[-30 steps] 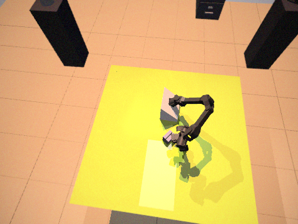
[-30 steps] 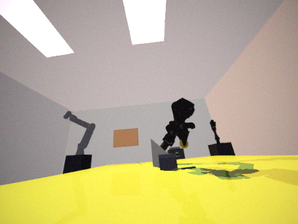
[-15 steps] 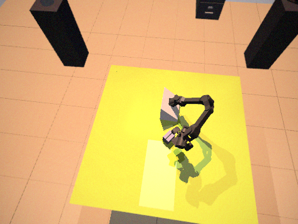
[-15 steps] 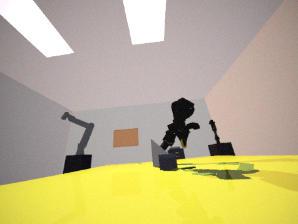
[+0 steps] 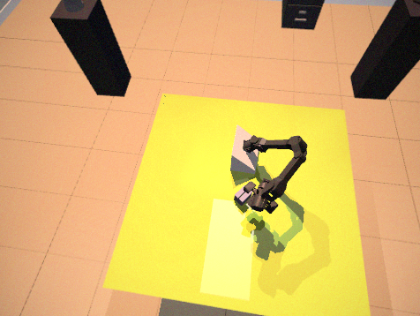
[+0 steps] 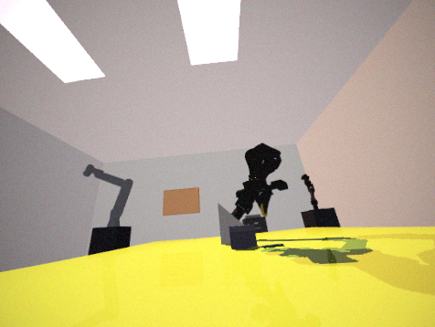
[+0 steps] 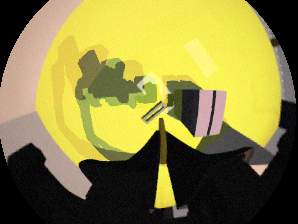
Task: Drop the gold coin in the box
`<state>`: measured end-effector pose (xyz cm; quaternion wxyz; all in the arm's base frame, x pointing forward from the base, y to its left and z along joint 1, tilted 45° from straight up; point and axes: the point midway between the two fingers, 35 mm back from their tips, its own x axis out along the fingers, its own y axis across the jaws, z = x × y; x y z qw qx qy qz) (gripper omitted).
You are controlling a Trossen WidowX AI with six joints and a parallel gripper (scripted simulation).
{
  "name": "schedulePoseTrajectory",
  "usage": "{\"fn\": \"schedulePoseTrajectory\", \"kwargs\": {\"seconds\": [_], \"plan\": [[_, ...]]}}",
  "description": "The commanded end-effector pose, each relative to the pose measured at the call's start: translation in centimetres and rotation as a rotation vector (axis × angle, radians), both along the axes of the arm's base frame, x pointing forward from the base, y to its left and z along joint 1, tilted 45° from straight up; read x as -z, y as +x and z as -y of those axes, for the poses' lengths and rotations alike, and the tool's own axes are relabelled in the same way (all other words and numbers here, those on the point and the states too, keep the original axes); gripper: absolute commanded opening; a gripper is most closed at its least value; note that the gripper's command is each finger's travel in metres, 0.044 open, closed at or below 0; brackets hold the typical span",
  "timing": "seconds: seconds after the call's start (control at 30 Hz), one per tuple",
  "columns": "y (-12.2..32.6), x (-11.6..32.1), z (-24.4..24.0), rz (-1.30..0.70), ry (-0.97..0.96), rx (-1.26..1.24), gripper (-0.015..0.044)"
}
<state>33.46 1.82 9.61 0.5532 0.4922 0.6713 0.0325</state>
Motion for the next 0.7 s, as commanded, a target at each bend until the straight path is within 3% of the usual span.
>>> {"fn": "schedulePoseTrajectory", "kwargs": {"seconds": [0.0,0.67], "plan": [[-0.4,0.7,0.6,0.001,-0.007,-0.003,0.0000],[-2.4,3.2,2.9,0.008,-0.019,-0.019,0.0000]]}}
